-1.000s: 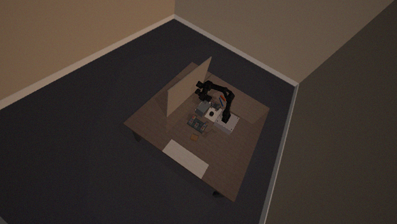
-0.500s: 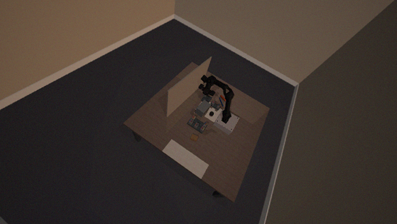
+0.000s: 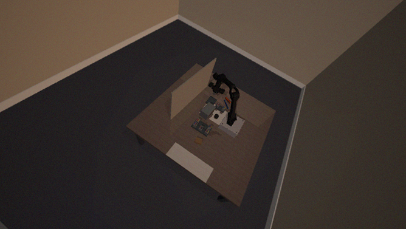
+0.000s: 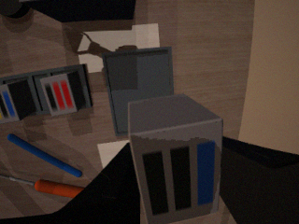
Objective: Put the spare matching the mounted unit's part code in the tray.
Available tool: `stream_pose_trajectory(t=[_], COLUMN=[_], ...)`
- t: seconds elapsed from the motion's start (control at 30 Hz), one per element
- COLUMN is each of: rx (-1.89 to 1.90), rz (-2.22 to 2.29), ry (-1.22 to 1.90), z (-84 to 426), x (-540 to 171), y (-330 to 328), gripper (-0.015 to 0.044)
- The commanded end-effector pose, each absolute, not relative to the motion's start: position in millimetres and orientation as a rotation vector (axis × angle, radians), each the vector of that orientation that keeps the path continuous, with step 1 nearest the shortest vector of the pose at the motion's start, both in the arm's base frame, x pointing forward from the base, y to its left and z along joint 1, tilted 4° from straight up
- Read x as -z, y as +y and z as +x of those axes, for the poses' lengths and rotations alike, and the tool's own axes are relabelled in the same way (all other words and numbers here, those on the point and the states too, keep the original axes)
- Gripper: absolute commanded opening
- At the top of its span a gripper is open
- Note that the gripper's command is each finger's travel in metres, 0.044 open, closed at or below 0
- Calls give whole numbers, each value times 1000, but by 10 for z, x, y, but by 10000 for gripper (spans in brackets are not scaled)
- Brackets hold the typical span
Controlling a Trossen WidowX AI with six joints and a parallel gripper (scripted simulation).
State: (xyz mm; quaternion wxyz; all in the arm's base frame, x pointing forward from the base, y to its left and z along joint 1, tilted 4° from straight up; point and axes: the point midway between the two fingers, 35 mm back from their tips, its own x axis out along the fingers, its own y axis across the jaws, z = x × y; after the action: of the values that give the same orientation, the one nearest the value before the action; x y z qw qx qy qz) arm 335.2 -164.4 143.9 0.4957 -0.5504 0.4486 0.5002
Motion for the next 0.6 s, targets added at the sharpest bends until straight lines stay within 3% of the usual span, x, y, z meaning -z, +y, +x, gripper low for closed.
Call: stream_pose_trajectory(t=[0.0, 0.57], rx=[-1224, -1224], rz=[-1334, -1334], ry=[1078, 1078], z=[3345, 3391], x=[-1424, -1261], y=[-1703, -1719], gripper=[0, 0])
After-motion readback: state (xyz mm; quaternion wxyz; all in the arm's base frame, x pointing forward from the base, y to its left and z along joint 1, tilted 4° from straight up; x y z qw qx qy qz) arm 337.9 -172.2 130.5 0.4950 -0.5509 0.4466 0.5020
